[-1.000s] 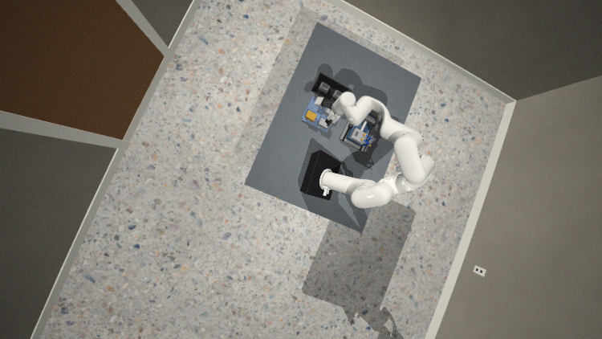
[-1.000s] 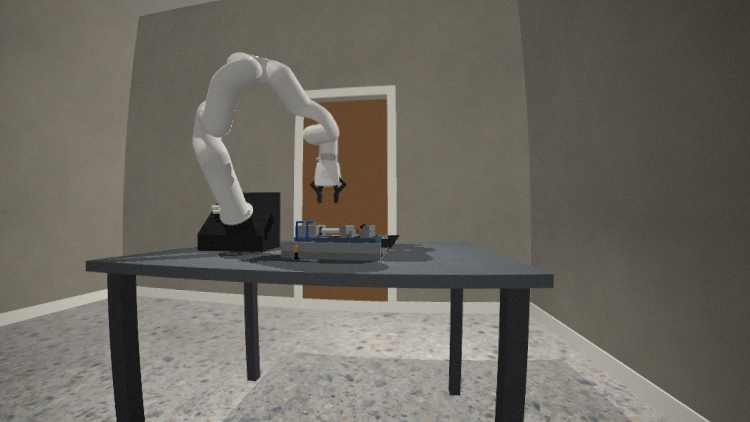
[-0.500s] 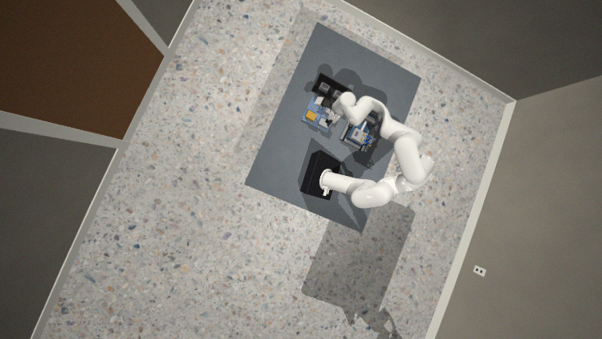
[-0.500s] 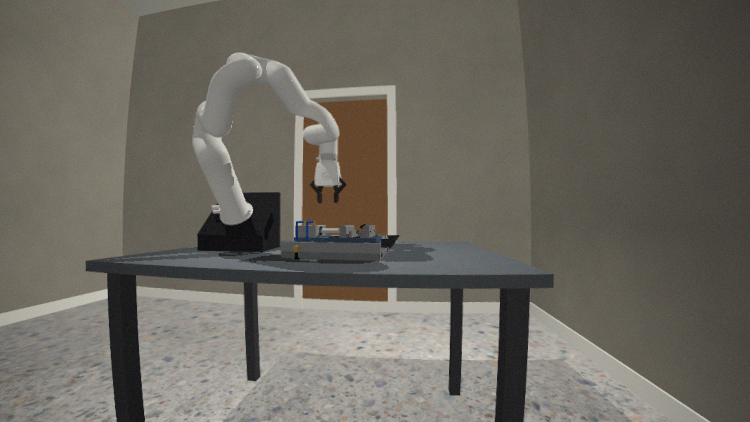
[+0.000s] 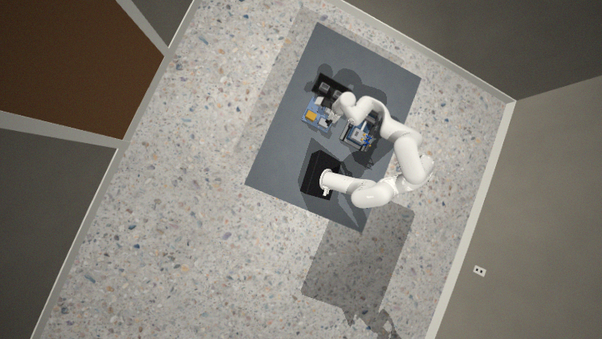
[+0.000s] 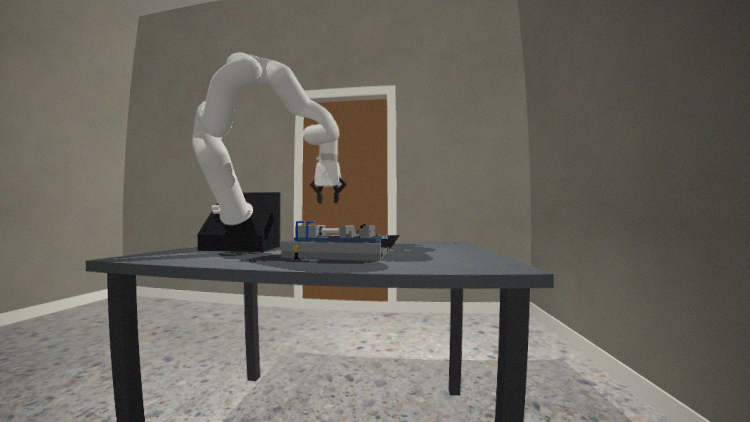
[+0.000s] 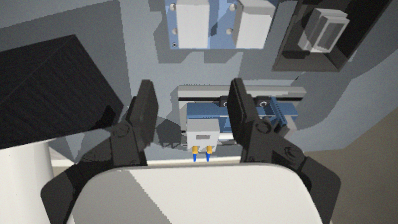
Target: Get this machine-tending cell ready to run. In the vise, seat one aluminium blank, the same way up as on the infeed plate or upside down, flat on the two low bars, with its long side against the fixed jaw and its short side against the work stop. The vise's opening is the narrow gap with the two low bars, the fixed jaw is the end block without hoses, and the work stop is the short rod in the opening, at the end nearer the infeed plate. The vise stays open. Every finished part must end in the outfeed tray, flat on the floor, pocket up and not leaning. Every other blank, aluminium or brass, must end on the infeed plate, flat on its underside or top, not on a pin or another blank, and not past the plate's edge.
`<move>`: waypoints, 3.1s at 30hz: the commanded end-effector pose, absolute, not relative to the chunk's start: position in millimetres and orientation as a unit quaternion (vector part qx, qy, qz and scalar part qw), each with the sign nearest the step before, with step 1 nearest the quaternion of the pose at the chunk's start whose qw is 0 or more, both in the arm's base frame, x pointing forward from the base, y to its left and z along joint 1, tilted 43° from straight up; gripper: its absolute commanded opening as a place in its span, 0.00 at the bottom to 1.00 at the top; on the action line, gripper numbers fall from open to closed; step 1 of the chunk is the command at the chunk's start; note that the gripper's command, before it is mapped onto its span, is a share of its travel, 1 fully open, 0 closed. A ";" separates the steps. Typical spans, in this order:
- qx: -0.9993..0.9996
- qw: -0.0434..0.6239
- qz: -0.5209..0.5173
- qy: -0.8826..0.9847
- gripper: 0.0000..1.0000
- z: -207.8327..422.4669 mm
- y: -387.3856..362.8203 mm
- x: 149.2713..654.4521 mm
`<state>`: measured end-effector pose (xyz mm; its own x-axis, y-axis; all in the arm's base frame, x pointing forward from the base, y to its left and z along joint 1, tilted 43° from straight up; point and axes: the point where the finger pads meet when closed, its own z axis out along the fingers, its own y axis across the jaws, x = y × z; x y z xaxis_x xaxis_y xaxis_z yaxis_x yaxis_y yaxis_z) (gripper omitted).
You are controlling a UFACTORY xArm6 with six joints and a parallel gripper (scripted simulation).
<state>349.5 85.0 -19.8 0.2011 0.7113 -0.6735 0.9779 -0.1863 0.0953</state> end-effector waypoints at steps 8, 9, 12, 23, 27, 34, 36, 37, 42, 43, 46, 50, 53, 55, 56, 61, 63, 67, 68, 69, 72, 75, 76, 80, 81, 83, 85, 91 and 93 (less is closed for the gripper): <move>0.728 0.265 -0.249 0.580 0.69 -25.4 80.3 350.1; 0.728 0.265 -0.249 0.580 0.69 -27.0 78.8 350.0; 0.728 0.265 -0.249 0.580 0.69 -33.0 73.1 349.6; 0.728 0.265 -0.249 0.580 0.69 -63.2 44.4 347.5; 0.728 0.265 -0.249 0.580 0.69 -69.2 38.7 347.1; 0.728 0.265 -0.249 0.580 0.69 -88.5 20.4 345.8; 0.728 0.265 -0.249 0.580 0.69 -93.4 15.8 345.4; 0.728 0.265 -0.249 0.580 0.69 -95.6 13.6 345.3; 0.728 0.265 -0.249 0.580 0.69 -101.7 7.9 344.9; 0.728 0.265 -0.249 0.580 0.69 -103.5 6.2 344.7; 0.728 0.265 -0.249 0.580 0.69 -108.0 1.8 344.4; 0.728 0.265 -0.249 0.580 0.69 -112.2 -2.1 344.1; 0.728 0.265 -0.249 0.580 0.69 -114.0 -3.9 344.0; 0.728 0.265 -0.249 0.580 0.69 -114.7 -4.5 344.0; 0.728 0.265 -0.249 0.580 0.69 -114.9 -4.7 344.0; 0.728 0.265 -0.249 0.580 0.69 -115.1 -4.9 343.9; 0.728 0.265 -0.249 0.580 0.69 -115.1 -4.9 343.9; 0.728 0.265 -0.249 0.580 0.69 -115.1 -4.9 343.9; 0.728 0.265 -0.249 0.580 0.69 -115.1 -4.9 343.9; 0.728 0.265 -0.249 0.580 0.69 -115.1 -4.9 343.9; 0.728 0.265 -0.249 0.580 0.69 -115.1 -4.9 343.9; 0.728 0.265 -0.249 0.580 0.69 -115.1 -4.9 344.0; 0.728 0.265 -0.249 0.580 0.69 -115.1 -4.9 344.0; 0.728 0.265 -0.249 0.580 0.69 -115.3 -4.8 344.5; 0.728 0.265 -0.249 0.580 0.69 -115.3 -4.7 344.6; 0.728 0.265 -0.249 0.580 0.69 -115.4 -4.7 344.9; 0.728 0.265 -0.249 0.580 0.69 -115.4 -4.6 345.1; 0.728 0.265 -0.249 0.580 0.69 -115.4 -4.6 345.2; 0.728 0.265 -0.249 0.580 0.69 -115.4 -4.6 345.2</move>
